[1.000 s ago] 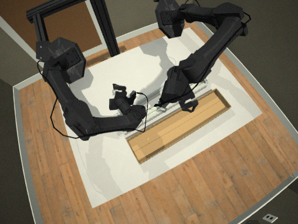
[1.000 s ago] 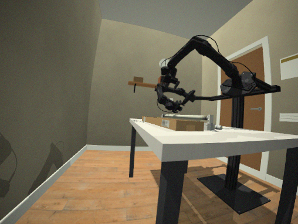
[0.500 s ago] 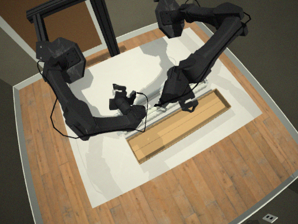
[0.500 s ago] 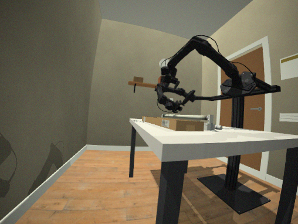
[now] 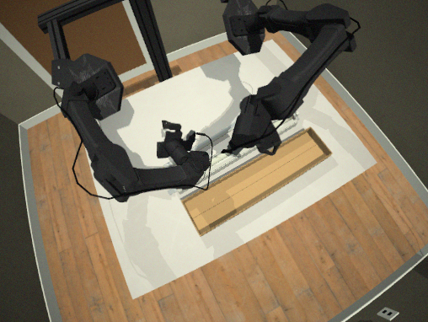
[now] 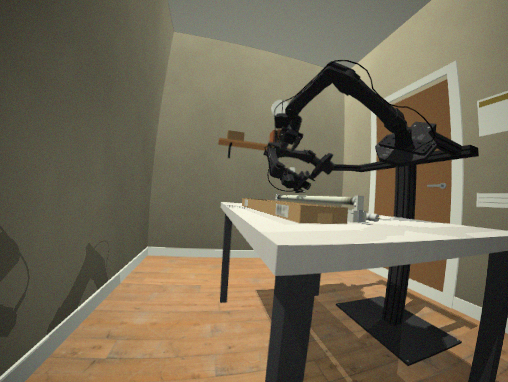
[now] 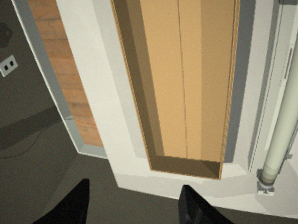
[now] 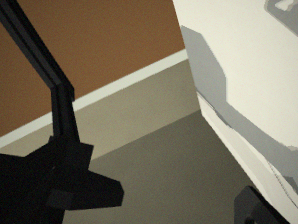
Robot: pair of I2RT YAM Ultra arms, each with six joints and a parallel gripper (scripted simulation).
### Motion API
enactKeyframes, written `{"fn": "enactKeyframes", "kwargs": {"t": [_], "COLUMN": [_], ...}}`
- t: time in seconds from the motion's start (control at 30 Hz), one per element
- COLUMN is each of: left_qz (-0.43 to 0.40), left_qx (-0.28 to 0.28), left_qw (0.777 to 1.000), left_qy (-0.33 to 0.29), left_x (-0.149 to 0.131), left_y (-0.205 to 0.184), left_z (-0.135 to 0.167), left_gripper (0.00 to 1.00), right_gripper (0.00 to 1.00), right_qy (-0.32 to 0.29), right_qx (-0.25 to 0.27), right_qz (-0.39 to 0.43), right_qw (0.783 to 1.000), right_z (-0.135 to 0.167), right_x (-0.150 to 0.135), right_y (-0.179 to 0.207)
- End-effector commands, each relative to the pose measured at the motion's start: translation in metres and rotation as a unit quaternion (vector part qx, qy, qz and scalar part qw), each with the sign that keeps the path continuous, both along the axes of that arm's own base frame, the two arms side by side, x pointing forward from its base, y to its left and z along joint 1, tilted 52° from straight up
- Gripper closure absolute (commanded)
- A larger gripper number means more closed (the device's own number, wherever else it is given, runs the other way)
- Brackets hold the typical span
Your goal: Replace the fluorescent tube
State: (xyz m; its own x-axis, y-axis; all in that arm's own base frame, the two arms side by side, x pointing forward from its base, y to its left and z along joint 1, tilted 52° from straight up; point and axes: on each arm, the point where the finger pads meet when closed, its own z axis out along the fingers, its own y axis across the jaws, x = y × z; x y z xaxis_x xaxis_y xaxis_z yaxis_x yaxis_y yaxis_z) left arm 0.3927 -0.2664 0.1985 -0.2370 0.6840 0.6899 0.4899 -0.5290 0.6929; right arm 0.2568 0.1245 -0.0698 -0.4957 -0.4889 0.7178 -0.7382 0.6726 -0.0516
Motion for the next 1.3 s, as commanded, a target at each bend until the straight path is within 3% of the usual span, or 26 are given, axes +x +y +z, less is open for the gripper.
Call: {"fn": "enactKeyframes", "kwargs": {"t": [0.0,0.03,0.07,0.6,1.13,1.27], "left_qz": [-0.015,-0.015,-0.015,-0.013,-0.001,0.004], "left_qx": [-0.011,-0.011,-0.011,-0.006,-0.044,-0.060], "left_qw": [1.000,1.000,1.000,1.000,0.999,0.998], "left_qy": [-0.009,-0.009,-0.009,-0.006,0.024,0.036], "left_x": [-0.008,-0.008,-0.008,-0.008,0.006,0.011], "left_y": [-0.012,-0.012,-0.012,-0.011,0.019,0.034], "left_z": [0.009,0.009,0.009,0.005,-0.010,-0.018], "left_gripper": [0.51,0.51,0.51,0.51,0.51,0.51], "right_gripper": [0.00,0.00,0.51,0.51,0.51,0.51], "right_qy": [-0.001,-0.001,-0.001,-0.001,-0.081,-0.115], "right_qx": [0.007,0.007,0.007,0.004,0.069,0.090], "right_qz": [0.006,0.006,0.006,0.004,0.142,0.201], "right_qw": [1.000,1.000,1.000,1.000,0.984,0.969], "right_z": [0.000,0.000,0.000,0.001,-0.028,-0.037], "right_x": [-0.002,-0.002,-0.002,-0.001,0.034,0.050], "right_y": [0.007,0.007,0.007,0.004,0.023,0.032]}}
